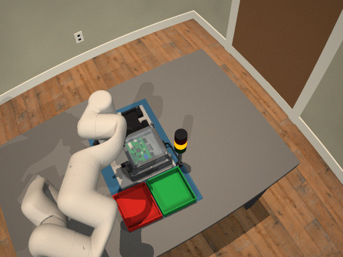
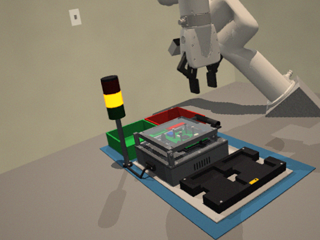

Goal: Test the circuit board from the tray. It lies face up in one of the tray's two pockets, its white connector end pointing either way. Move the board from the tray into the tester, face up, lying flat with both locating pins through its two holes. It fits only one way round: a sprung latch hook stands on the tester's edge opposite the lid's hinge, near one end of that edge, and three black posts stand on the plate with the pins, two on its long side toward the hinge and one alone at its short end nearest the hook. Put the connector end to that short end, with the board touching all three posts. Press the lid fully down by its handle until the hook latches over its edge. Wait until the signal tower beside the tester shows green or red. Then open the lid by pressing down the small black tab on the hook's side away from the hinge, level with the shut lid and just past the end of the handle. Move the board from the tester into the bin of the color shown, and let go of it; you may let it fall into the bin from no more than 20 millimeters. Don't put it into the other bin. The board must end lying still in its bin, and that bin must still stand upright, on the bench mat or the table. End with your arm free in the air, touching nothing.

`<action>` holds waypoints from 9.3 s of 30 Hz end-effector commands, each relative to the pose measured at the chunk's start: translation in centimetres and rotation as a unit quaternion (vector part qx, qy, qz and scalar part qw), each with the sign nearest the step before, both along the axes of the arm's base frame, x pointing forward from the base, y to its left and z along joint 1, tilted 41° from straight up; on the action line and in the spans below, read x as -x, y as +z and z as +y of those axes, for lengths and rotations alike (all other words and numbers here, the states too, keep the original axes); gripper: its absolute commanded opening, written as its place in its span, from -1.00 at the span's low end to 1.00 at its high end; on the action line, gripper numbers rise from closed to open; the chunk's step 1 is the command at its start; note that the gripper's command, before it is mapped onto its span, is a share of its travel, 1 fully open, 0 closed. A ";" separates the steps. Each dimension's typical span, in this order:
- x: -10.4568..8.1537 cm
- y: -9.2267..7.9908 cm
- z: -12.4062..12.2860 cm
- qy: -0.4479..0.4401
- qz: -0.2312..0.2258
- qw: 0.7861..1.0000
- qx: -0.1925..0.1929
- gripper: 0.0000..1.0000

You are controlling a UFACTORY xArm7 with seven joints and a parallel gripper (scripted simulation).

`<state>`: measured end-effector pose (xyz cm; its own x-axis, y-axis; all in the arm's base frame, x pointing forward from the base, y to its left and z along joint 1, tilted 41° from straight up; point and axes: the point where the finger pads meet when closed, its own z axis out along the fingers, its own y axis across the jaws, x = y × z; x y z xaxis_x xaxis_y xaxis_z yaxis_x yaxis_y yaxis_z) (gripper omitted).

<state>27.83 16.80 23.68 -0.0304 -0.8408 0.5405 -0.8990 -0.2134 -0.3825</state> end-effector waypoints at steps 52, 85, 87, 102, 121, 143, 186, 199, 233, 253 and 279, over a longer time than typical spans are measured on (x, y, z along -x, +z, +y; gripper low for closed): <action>0.0 0.2 0.2 0.001 -0.001 1.000 -0.001 1.00; 0.0 0.2 0.2 0.001 -0.001 1.000 -0.001 1.00; 0.0 0.2 0.2 0.001 -0.001 1.000 -0.001 1.00; 0.0 0.2 0.2 0.001 -0.001 1.000 -0.001 1.00; 0.0 0.2 0.2 0.001 -0.001 1.000 -0.001 -1.00; 0.0 0.2 0.2 0.001 -0.001 1.000 -0.001 -1.00; 0.5 1.0 0.7 -0.005 -0.005 1.000 -0.004 -1.00; 0.5 1.0 0.7 -0.072 -0.050 0.995 -0.044 -1.00; 0.5 1.0 0.7 -0.352 -0.235 0.882 -0.207 -1.00; 0.5 1.0 0.7 -0.492 -0.327 0.753 -0.289 -1.00; 0.5 1.0 0.7 -0.529 -0.352 0.707 -0.311 -1.00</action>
